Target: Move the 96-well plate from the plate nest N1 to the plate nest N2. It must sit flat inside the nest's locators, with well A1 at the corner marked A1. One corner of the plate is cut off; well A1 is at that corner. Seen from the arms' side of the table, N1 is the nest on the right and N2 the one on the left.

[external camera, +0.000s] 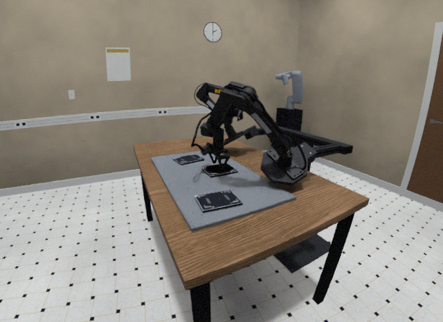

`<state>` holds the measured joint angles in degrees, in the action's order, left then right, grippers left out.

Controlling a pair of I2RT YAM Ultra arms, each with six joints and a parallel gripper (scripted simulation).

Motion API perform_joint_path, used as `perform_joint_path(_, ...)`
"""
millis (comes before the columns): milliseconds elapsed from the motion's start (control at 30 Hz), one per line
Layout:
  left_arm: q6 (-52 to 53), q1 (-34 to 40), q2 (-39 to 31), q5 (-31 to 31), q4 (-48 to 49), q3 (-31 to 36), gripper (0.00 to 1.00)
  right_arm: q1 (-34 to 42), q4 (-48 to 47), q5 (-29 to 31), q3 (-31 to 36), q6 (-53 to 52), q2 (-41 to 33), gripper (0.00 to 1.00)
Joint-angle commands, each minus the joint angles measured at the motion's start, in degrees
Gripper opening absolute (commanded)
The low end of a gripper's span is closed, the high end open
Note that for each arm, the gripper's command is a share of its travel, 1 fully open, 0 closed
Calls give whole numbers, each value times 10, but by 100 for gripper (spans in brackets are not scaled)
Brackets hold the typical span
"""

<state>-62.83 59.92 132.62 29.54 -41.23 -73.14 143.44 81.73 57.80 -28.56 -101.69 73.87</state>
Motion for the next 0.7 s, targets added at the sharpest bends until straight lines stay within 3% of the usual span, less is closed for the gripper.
perform_joint_path(0, 8, 0, 4, 10, 18, 16, 100, 5, 9, 16, 1, -3, 6, 100)
perform_joint_path(433, 12, -2, 6, 11, 33, 20, 100, 5, 9, 16, 1, -3, 6, 100)
perform_joint_path(667, 10, -2, 6, 6, 26, 14, 93, 5, 9, 16, 1, -3, 6, 100)
